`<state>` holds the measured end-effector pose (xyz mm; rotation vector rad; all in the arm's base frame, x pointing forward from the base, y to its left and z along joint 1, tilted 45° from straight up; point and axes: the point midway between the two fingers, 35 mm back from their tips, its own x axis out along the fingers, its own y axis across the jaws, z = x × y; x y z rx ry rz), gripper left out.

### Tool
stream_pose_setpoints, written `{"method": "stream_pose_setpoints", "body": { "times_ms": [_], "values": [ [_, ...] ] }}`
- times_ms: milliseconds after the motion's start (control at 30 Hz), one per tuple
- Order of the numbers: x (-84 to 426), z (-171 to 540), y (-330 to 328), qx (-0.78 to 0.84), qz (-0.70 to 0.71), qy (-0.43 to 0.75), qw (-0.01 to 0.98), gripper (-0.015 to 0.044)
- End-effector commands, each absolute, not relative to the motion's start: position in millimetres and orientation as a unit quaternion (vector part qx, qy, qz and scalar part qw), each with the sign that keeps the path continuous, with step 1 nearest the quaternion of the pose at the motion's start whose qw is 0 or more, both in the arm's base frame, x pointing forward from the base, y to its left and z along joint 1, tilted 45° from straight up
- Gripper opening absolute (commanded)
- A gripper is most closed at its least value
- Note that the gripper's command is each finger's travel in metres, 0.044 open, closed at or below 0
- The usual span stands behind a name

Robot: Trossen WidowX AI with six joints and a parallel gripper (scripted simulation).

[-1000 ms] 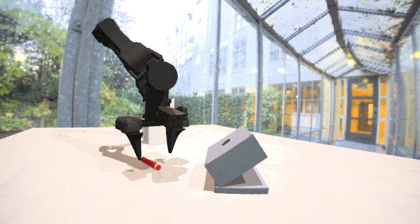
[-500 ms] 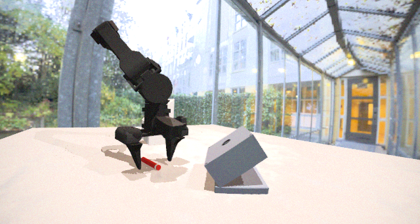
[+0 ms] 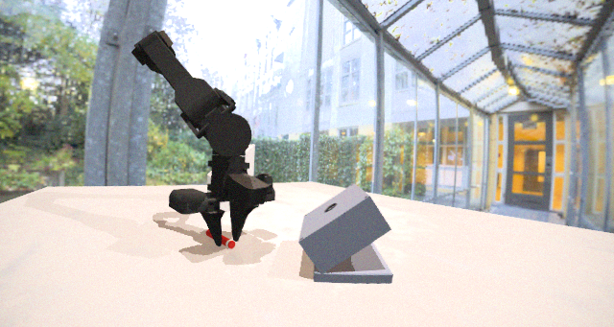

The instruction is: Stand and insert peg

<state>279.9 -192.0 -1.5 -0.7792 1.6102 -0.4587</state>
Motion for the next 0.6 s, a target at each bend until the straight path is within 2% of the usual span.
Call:
{"method": "stream_pose_setpoints", "body": {
  "times_ms": [0, 200, 567],
  "values": [
    [279.4, -3.6, -191.9, -0.337, -0.194, 0.697, 0.602, 0.0110],
    [279.4, -3.6, -191.9, -0.337, -0.194, 0.697, 0.602, 0.0110],
    [279.4, -3.6, -191.9, -0.337, -0.194, 0.697, 0.602, 0.0049]
  ]
}}
